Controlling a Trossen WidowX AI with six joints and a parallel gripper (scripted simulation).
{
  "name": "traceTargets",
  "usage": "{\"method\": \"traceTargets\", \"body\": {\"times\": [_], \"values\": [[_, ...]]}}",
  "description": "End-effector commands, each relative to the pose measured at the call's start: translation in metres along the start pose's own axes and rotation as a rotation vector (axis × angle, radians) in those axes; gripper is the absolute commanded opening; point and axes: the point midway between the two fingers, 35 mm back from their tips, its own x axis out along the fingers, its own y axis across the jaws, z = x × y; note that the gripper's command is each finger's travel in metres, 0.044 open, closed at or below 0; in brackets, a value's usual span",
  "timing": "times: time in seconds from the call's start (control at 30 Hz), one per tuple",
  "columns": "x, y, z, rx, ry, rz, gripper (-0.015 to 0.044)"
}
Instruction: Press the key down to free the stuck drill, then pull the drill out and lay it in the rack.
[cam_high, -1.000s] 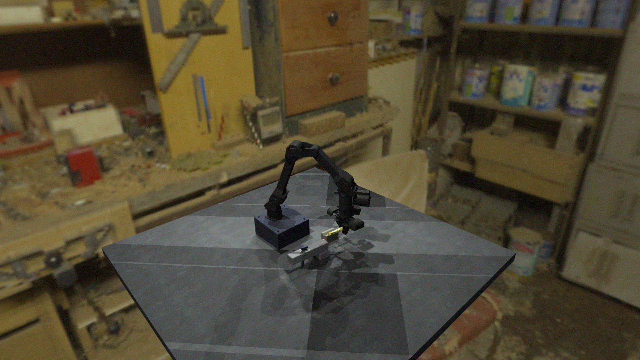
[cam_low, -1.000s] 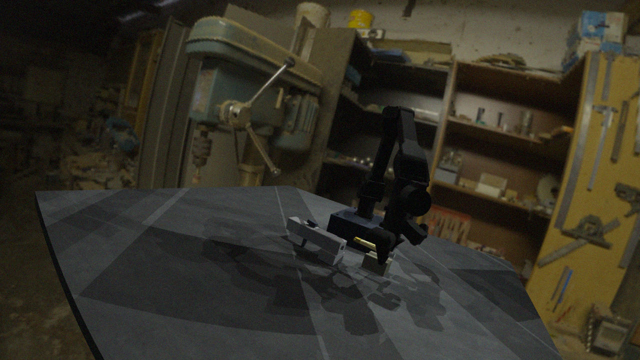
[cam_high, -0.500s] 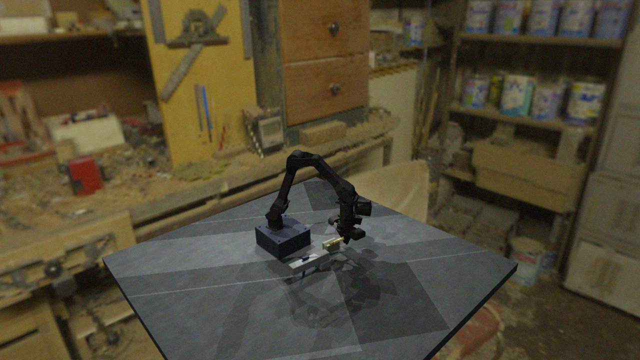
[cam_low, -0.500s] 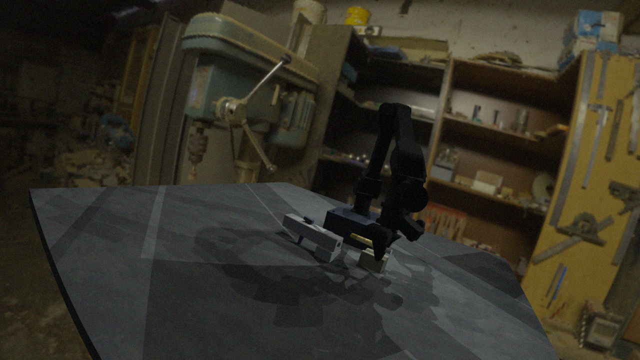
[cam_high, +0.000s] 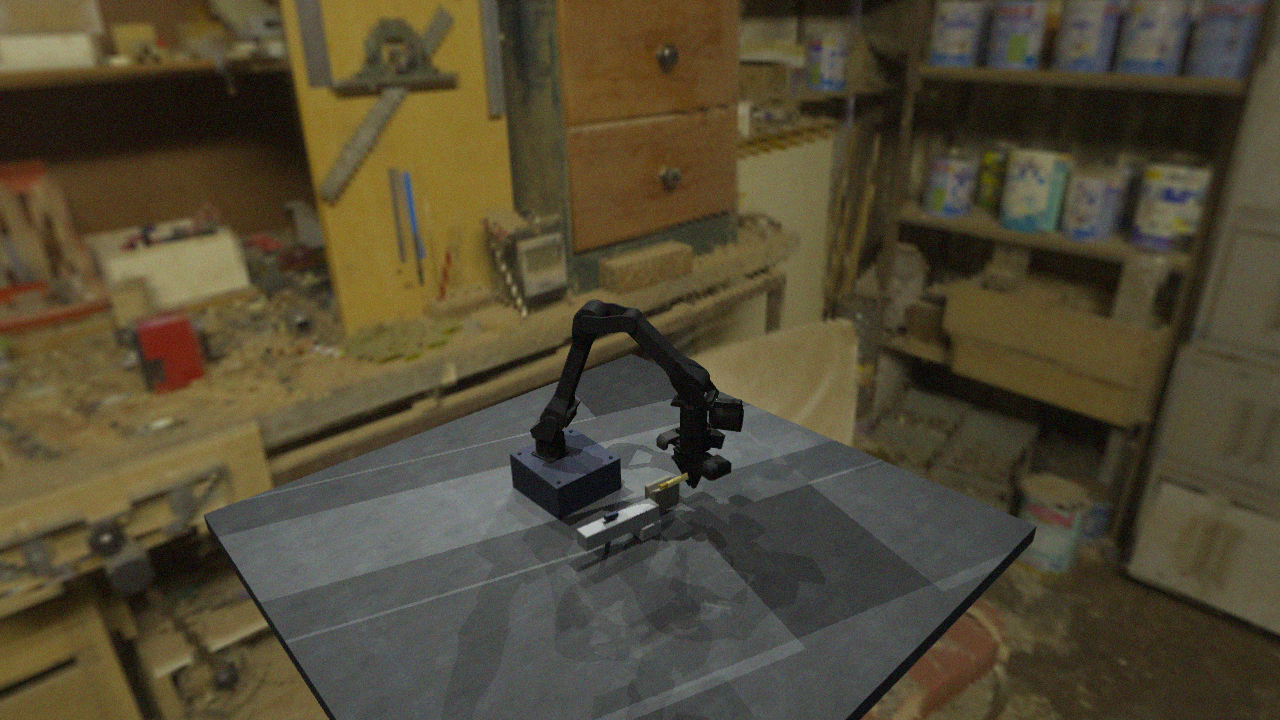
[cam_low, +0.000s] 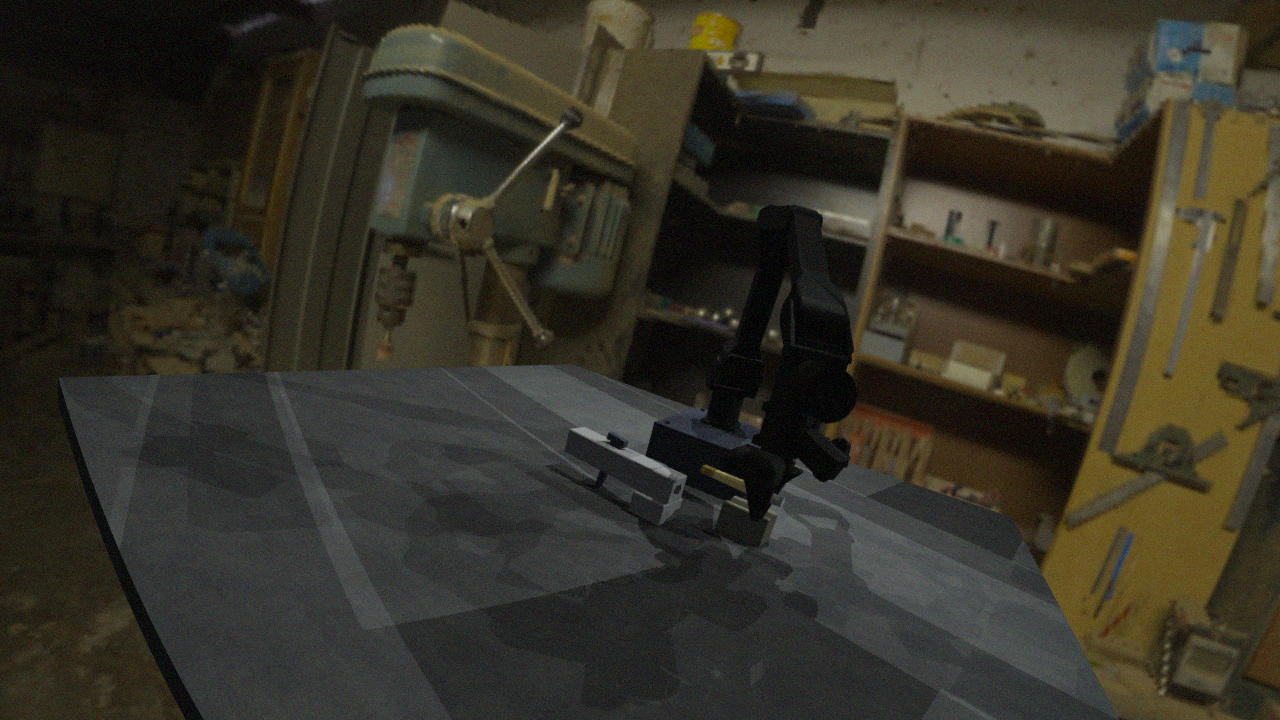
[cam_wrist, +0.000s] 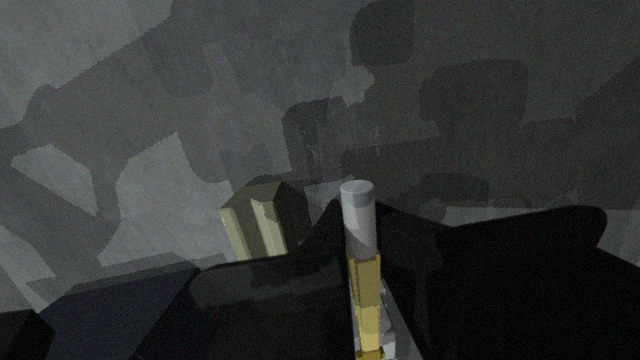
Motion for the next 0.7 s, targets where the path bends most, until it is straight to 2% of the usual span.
{"method": "traceTargets", "body": {"times": [0.0,0.67], "values": [[-0.0025,-0.0022,0.0007,0.0,-0.001,-0.008,0.0],[-0.0047,-0.0037,0.001,0.0,-0.001,-0.008,0.0]]}}
